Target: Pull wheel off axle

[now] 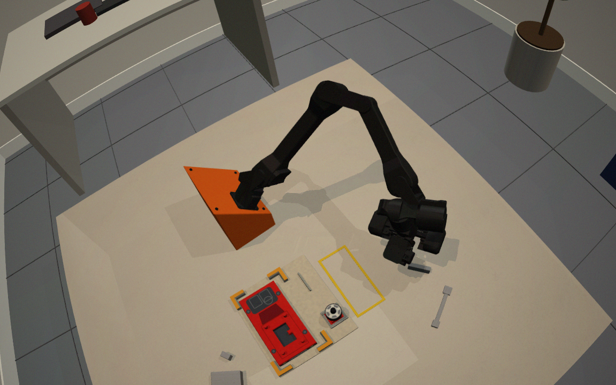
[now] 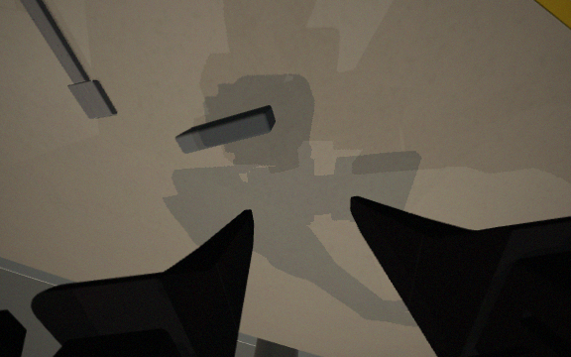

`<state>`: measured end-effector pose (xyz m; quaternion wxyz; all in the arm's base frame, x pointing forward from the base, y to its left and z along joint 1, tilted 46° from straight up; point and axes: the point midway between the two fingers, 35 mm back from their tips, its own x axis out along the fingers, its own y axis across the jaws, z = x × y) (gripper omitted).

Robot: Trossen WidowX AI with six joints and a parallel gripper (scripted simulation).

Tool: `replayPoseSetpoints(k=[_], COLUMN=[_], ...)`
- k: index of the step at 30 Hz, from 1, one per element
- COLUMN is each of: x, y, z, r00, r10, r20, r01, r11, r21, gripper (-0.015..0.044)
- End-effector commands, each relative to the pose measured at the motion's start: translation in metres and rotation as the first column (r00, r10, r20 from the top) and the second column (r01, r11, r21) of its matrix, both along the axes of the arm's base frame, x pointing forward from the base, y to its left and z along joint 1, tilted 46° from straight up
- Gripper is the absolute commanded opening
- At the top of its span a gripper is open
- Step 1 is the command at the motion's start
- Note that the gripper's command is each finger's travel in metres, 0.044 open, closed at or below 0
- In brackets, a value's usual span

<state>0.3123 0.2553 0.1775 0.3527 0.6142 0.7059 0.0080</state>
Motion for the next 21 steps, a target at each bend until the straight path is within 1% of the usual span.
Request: replayPoseSetpoints(k=[1, 4, 11, 16, 21], x=[0.033, 0.042, 0.060, 0.065, 0.065], y=[-0.045, -0.062, -0.113, -0.149, -0.185], z=[-0.033, -0.044, -0.075, -0.096, -0.114], r00=[0.994, 0.985, 0.910, 0.818, 0.695], r10=[0.016, 0.051, 0.237, 0.381, 0.512], r20=[0.113, 0.166, 0.340, 0.431, 0.505], r01=[-0.005, -0.029, -0.158, -0.260, -0.361], r11=[0.995, 0.991, 0.957, 0.913, 0.856], r21=[-0.095, -0.131, -0.244, -0.314, -0.370], gripper=[0.0300, 0.0300, 0.0300, 0.0300, 0.0300])
